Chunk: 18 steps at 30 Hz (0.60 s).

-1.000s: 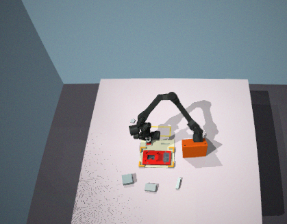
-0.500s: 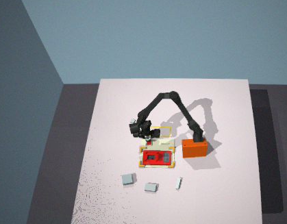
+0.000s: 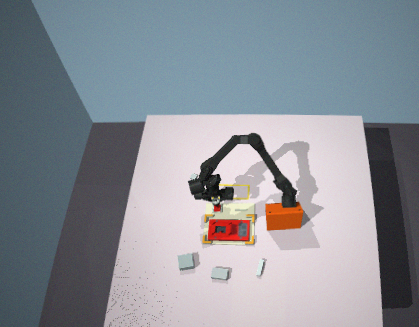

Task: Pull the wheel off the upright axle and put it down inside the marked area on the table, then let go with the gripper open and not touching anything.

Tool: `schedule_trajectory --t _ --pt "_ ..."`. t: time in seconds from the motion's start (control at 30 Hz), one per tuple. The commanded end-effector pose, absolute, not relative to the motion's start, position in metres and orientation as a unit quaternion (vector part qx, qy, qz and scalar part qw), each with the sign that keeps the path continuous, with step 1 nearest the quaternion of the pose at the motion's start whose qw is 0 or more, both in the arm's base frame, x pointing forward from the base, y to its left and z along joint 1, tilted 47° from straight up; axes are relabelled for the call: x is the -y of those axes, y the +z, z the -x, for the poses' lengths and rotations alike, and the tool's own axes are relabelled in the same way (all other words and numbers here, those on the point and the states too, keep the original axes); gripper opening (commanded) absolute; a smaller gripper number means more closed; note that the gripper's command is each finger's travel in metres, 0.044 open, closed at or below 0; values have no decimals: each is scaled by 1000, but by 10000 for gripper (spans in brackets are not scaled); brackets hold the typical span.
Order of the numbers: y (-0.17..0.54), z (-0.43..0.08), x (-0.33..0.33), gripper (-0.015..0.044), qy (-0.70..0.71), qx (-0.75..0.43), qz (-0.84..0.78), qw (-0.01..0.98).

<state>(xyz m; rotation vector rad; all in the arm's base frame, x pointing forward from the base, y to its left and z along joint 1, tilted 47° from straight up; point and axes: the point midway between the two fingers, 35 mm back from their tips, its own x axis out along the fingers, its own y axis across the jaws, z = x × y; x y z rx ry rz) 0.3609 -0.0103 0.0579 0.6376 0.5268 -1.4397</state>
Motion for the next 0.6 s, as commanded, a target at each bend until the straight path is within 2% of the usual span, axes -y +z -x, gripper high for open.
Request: schedule_trajectory --t 0.0,0.17,0.57 --pt "69 -360 -3 0 -637 -234 -287 675" --pt "79 -359 -13 0 -637 -234 -287 675" --pt "105 -338 20 0 -638 -235 -285 676"
